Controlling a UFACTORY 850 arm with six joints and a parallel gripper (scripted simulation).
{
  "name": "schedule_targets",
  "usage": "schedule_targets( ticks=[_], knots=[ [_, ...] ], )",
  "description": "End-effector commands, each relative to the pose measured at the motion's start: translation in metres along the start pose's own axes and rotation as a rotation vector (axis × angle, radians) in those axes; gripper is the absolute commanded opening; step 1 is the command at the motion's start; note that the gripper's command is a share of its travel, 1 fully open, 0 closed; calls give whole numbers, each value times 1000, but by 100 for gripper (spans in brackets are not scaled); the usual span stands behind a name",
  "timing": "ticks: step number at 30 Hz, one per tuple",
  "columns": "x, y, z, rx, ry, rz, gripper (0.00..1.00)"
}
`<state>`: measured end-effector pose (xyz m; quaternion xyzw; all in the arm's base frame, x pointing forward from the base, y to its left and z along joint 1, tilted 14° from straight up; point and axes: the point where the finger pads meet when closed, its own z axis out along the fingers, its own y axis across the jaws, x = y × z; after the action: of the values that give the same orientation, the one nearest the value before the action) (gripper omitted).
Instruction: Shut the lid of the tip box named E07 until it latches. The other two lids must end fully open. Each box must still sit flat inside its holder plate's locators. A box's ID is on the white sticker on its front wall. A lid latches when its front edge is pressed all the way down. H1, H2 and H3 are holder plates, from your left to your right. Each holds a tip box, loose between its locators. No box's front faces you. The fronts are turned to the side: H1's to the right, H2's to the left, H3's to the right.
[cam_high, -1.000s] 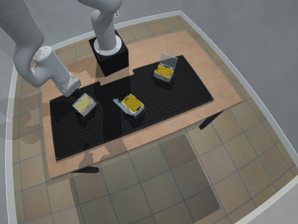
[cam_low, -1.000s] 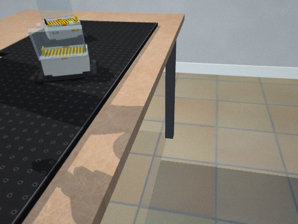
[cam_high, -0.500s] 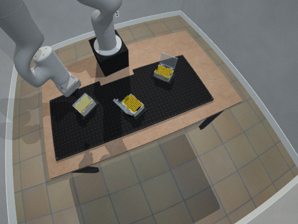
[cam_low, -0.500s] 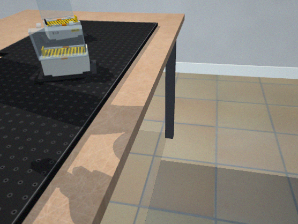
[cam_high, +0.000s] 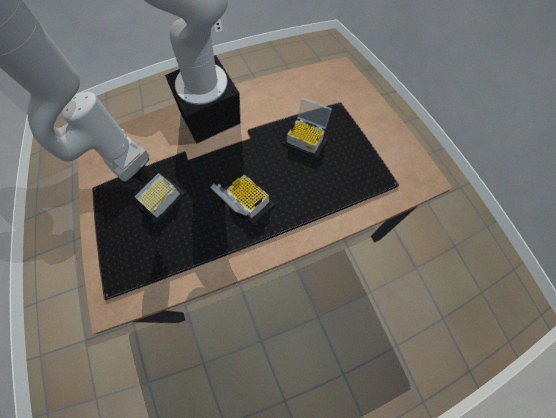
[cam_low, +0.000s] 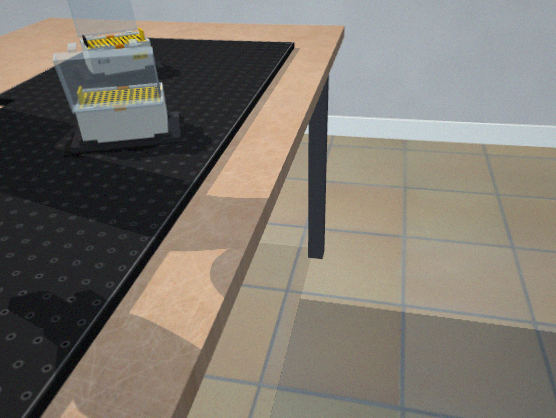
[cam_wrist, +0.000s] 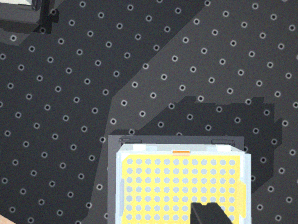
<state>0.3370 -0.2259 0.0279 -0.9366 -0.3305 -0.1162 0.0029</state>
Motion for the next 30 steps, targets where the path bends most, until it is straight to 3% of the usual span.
schedule_targets(
  ticks=[1,24,30],
  knots=[
    [-9,1,10,-18,1,-2,0],
    [-48,2,50,-18,1,-2,0],
    [-48,2,51,-18,1,-2,0]
  ],
)
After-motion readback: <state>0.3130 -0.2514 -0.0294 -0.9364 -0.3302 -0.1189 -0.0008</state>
